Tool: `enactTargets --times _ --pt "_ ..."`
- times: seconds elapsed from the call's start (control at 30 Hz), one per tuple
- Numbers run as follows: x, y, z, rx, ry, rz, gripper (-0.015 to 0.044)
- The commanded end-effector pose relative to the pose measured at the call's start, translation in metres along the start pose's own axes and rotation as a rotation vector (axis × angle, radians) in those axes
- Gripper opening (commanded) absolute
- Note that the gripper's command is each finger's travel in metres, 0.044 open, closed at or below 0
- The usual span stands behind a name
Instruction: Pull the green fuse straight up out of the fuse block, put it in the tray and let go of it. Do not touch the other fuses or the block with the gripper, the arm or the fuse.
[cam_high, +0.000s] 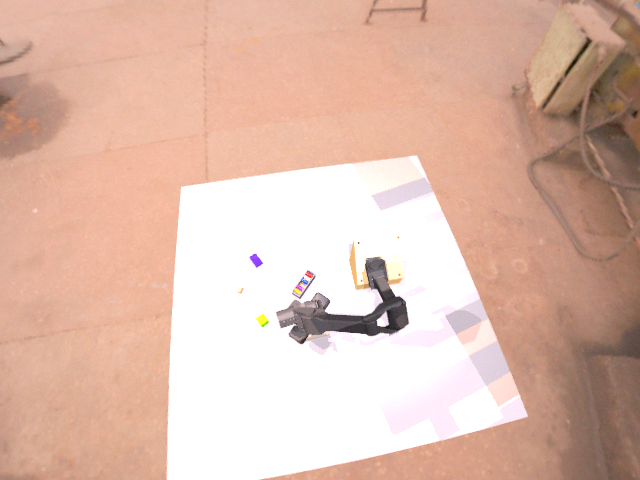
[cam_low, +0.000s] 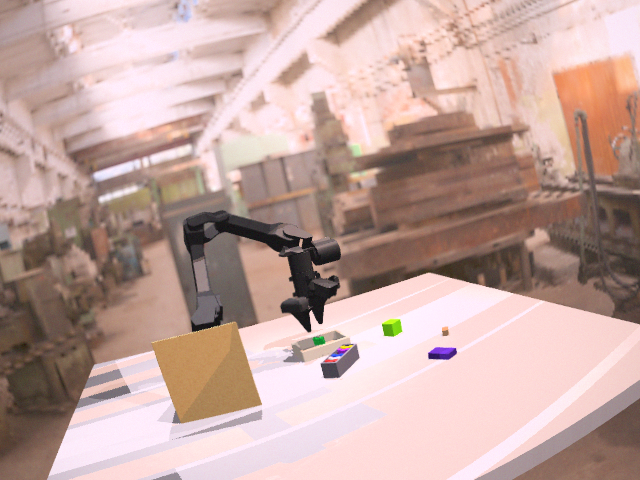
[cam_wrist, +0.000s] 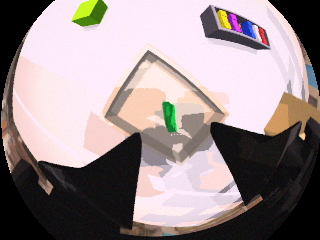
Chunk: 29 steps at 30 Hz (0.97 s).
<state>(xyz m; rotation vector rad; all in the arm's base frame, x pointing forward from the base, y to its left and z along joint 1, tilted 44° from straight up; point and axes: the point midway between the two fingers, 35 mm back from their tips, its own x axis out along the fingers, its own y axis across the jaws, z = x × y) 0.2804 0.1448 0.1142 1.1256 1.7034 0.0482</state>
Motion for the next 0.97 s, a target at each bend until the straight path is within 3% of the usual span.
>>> enactTargets --times 0.0,0.93 --pt "-0.0277 0.0015 0.0014 -0.003 -0.012 0.011 0.0330" --pt "-0.0259 0.0002 0.0021 0.002 -0.013 0.006 0.0330"
